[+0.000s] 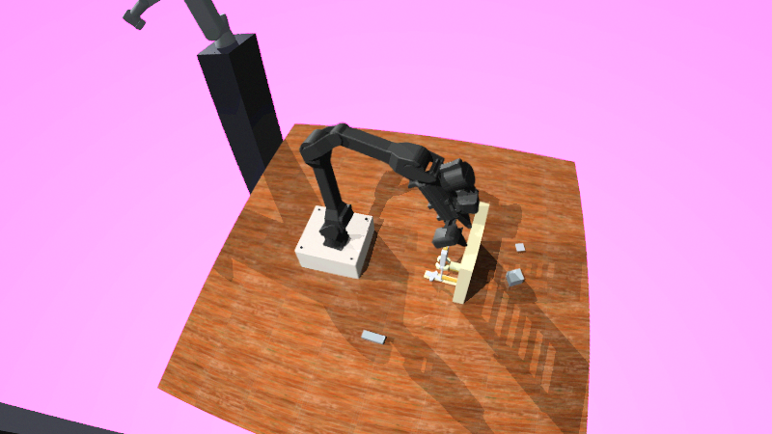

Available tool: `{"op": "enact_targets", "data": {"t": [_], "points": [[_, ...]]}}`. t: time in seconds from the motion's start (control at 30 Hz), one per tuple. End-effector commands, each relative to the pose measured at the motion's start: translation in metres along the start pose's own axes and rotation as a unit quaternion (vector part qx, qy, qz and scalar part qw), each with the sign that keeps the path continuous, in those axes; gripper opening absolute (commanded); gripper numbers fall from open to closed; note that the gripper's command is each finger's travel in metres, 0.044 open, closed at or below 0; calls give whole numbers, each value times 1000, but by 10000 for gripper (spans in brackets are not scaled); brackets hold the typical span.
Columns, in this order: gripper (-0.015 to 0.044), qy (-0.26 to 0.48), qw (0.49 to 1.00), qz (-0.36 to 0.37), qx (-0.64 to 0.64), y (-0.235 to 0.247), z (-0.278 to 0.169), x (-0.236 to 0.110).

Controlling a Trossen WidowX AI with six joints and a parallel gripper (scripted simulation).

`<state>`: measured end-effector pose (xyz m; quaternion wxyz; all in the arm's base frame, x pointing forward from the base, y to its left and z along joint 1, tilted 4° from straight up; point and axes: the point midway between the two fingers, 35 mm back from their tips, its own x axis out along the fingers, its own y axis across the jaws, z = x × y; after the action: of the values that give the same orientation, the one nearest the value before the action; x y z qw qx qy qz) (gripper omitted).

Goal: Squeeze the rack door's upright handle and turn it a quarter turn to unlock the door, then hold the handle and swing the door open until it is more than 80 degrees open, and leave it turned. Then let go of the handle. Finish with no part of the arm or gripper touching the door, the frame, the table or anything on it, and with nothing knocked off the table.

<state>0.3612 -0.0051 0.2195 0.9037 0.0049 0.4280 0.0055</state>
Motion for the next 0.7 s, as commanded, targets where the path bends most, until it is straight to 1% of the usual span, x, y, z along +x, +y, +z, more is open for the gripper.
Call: {"op": "enact_targets", "data": {"t": [0.0,0.27,0.57,0.67], "points": [[281,52,999,4,0,-1,-6,5],[281,161,987,10,6,-4,-25,10],[281,282,959,19,15,-6,-45,8],[281,302,953,21,17,-7,-49,7]]}}
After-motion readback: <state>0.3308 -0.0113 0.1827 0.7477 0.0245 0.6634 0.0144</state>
